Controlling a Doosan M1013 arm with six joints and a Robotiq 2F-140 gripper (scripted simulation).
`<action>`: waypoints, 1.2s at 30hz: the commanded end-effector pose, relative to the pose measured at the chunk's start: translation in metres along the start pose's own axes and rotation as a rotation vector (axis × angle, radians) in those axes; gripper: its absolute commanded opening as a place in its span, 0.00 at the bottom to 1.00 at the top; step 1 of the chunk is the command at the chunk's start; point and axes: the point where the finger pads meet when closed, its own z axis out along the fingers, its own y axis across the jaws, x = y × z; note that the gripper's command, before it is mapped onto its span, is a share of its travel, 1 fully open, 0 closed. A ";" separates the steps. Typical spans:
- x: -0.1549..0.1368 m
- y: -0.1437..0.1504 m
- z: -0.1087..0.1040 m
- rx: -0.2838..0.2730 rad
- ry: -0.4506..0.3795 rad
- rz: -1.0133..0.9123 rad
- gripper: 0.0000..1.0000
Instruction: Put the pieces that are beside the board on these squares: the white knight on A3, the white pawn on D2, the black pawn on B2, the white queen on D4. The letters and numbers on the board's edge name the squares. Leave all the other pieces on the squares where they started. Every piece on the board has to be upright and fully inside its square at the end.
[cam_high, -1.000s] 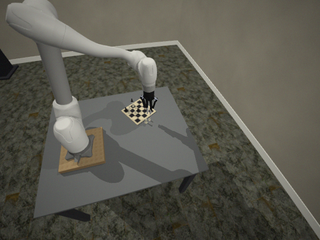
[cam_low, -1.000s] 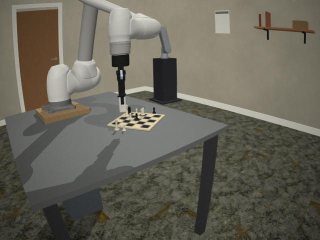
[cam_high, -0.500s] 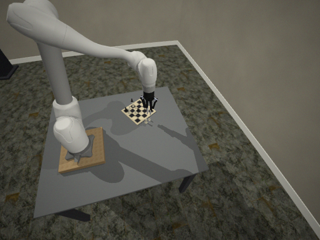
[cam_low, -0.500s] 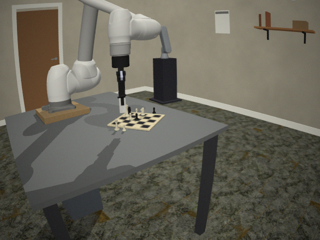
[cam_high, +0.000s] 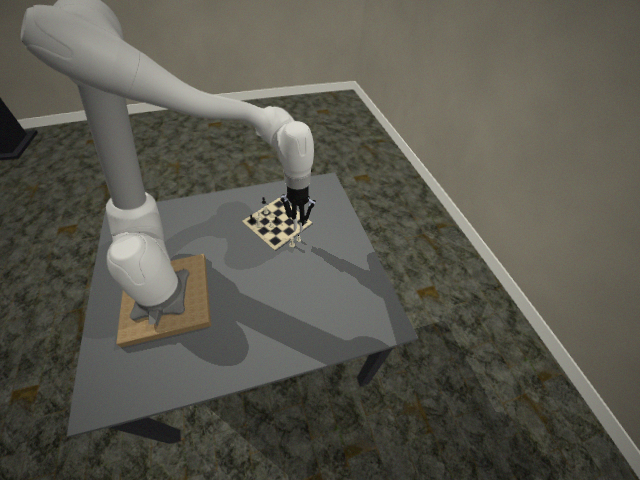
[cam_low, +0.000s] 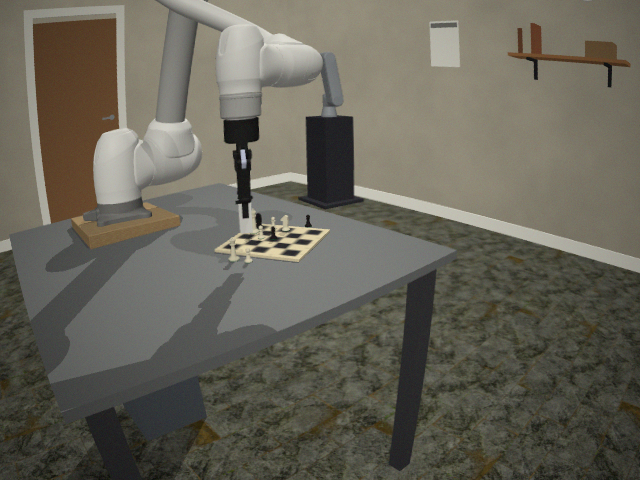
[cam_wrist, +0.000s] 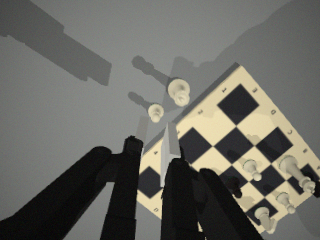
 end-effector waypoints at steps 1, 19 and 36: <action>0.000 0.000 0.005 0.000 0.000 0.000 0.20; 0.000 0.000 0.027 0.000 0.000 0.000 0.20; 0.000 0.000 0.032 0.000 0.000 0.000 0.20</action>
